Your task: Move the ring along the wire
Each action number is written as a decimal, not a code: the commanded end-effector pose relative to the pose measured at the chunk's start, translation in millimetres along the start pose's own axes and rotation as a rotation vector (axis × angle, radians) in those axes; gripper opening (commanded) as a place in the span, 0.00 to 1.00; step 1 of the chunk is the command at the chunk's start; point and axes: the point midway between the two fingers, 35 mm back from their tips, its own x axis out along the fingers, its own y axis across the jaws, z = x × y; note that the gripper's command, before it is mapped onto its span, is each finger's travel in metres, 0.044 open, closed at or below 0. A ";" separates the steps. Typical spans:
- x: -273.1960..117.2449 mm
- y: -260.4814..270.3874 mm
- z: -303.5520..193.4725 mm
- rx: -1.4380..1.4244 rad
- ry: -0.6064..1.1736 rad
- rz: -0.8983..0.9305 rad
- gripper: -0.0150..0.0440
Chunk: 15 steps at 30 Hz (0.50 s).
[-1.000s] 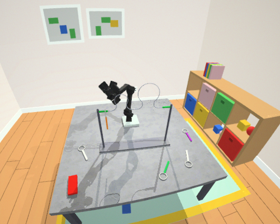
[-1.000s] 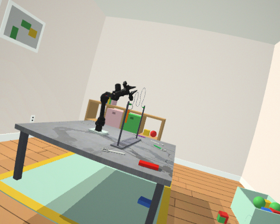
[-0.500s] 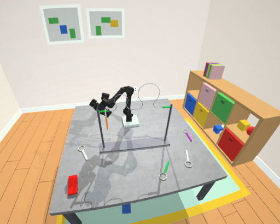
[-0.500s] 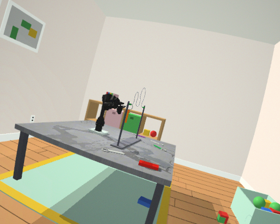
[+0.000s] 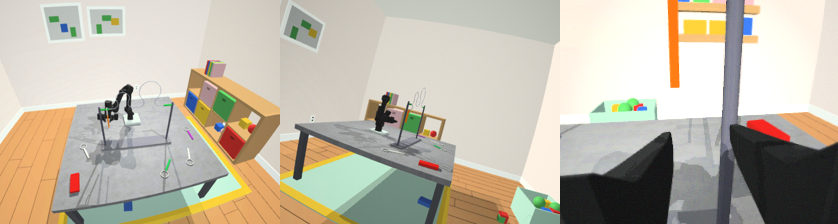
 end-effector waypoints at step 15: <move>40.2 11.0 33.6 0.096 0.013 0.027 0.53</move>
